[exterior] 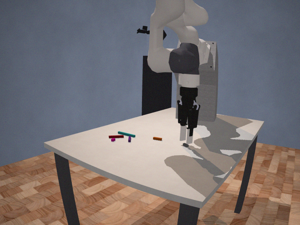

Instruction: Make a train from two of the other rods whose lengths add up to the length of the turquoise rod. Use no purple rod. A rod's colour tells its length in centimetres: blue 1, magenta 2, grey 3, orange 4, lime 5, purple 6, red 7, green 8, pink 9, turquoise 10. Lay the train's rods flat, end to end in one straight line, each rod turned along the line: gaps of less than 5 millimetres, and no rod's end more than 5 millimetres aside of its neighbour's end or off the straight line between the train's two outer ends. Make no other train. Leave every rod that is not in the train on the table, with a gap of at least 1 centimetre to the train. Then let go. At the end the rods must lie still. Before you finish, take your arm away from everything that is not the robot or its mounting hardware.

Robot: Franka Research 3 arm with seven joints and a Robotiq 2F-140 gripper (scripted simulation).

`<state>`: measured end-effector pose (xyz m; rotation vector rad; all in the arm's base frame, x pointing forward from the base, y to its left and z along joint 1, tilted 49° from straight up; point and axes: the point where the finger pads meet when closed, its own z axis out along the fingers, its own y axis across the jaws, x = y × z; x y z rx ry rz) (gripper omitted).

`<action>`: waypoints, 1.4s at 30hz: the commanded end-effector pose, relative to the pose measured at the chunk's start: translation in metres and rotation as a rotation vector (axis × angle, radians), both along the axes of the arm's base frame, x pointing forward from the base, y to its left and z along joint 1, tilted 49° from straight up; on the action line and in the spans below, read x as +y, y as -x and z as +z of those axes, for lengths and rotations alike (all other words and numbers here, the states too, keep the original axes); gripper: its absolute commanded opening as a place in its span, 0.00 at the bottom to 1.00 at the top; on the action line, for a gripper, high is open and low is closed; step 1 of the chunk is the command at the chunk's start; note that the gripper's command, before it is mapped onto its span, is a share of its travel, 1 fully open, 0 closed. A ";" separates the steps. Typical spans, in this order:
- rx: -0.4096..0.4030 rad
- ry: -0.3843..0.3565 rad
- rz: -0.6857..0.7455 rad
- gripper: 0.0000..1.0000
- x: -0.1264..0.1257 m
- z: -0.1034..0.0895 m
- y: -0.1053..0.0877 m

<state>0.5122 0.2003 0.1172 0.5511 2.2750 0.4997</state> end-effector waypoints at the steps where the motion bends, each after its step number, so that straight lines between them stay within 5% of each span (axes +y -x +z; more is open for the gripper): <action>1: -0.001 -0.002 0.002 0.28 0.002 0.000 0.000; 42: -0.005 0.007 -0.006 0.28 0.005 -0.011 -0.012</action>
